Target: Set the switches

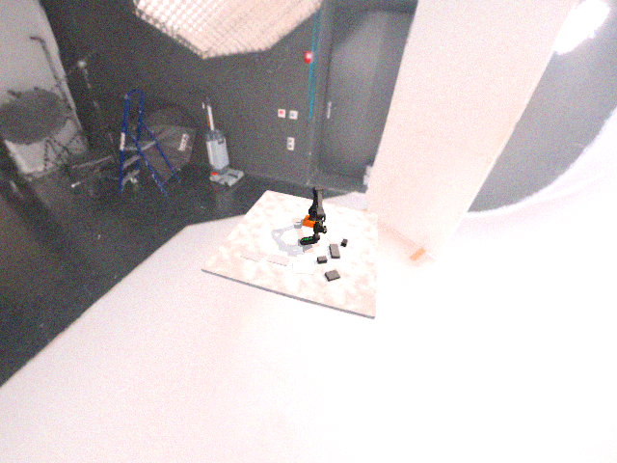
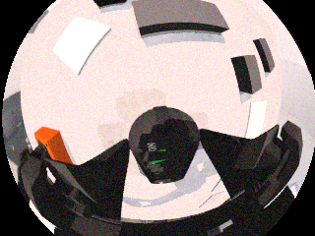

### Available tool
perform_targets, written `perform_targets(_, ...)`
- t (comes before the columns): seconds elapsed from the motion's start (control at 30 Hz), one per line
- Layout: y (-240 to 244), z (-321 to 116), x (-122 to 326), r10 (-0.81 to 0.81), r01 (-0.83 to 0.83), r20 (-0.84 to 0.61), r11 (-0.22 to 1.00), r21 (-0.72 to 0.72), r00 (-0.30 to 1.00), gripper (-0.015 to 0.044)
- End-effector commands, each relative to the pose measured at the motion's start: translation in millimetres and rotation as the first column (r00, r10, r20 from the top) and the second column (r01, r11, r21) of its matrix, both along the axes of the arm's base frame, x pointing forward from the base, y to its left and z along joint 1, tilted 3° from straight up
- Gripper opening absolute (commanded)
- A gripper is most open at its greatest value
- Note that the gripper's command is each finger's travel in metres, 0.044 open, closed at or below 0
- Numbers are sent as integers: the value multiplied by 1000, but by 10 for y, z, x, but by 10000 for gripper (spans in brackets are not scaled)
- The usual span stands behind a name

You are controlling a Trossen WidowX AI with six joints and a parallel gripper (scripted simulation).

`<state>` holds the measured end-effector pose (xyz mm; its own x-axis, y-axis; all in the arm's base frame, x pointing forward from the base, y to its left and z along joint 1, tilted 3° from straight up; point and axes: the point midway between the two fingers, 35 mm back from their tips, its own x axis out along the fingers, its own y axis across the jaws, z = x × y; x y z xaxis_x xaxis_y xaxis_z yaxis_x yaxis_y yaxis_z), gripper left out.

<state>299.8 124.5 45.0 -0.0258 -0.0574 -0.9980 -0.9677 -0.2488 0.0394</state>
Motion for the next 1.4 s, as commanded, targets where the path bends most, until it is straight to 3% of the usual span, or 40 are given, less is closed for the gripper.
perform_targets(0.0,-19,58,36,-1,1,11,1000,9,1000,335)
perform_targets(1.37,-288,267,79,-3,4,-9,996,85,1000,335)
